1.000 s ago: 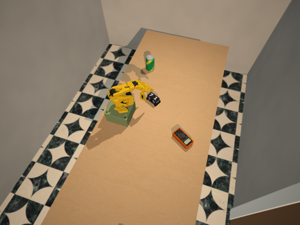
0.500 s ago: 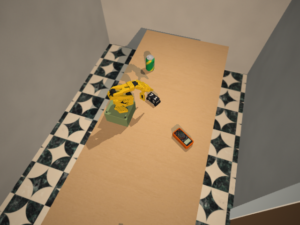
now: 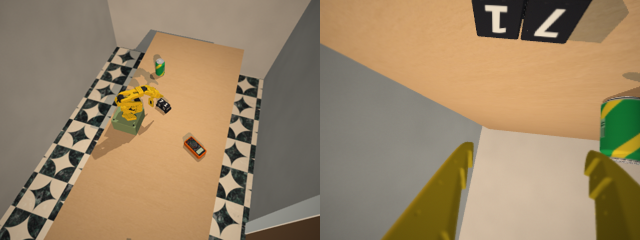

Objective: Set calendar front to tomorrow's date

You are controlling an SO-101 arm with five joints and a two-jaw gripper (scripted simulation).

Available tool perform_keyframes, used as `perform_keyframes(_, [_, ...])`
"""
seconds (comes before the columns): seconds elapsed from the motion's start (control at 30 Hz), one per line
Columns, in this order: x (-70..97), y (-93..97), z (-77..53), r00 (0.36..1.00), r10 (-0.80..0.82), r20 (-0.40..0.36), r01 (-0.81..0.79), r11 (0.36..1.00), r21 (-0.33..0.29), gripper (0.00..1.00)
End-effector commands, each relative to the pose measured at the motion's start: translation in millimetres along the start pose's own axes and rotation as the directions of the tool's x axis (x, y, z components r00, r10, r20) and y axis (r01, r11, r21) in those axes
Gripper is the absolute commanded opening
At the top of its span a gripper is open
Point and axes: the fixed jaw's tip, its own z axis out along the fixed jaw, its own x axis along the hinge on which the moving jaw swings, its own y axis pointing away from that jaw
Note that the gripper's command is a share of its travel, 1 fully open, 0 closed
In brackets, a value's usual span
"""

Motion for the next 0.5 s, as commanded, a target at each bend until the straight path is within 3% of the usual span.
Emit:
perform_keyframes(0.0, [1.3,-1.1,-0.8,0.998,0.055,0.009,-0.055,0.998,0.008,0.35])
perform_keyframes(0.47, [4.8,0.3,-1.8,0.953,0.302,0.026,-0.302,0.953,0.004,0.35])
